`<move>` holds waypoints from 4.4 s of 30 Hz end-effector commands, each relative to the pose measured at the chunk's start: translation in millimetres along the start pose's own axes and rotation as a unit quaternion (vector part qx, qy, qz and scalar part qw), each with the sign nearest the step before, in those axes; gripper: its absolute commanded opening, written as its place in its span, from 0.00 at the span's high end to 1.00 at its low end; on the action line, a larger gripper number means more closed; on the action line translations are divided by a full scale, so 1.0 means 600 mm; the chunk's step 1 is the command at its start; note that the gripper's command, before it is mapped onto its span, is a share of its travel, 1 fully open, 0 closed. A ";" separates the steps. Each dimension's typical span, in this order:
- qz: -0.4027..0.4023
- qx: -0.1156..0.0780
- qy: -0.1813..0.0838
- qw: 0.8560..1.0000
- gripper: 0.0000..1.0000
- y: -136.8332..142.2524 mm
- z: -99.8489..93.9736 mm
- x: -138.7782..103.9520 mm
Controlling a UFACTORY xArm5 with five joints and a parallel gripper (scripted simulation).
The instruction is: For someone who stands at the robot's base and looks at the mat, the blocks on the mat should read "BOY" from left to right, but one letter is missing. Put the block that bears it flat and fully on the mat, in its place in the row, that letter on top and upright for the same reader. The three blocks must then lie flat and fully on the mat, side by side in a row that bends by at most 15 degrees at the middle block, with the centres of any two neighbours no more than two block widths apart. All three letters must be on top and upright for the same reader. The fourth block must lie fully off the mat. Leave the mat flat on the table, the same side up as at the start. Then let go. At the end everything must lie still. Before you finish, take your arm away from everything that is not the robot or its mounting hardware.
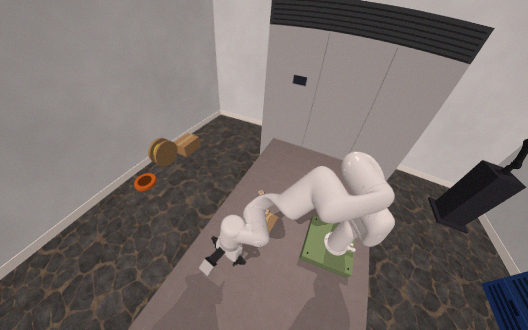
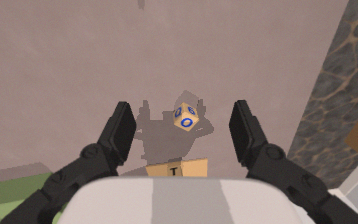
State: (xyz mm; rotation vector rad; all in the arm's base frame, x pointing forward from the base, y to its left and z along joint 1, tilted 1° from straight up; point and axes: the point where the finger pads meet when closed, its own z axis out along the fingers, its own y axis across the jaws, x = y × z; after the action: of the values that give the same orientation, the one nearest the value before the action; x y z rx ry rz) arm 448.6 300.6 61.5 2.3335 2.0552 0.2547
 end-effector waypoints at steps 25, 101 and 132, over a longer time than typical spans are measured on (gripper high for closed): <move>-0.001 0.000 0.000 1.000 0.00 0.001 -0.003 0.000; -0.429 0.311 -0.037 0.847 0.00 0.005 -0.073 -0.173; -0.577 0.457 0.103 0.669 0.00 -0.016 -0.187 -0.257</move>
State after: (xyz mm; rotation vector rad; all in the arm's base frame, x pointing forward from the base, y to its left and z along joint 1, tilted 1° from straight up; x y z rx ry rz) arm 409.8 148.1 141.0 0.6368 3.6615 -0.7221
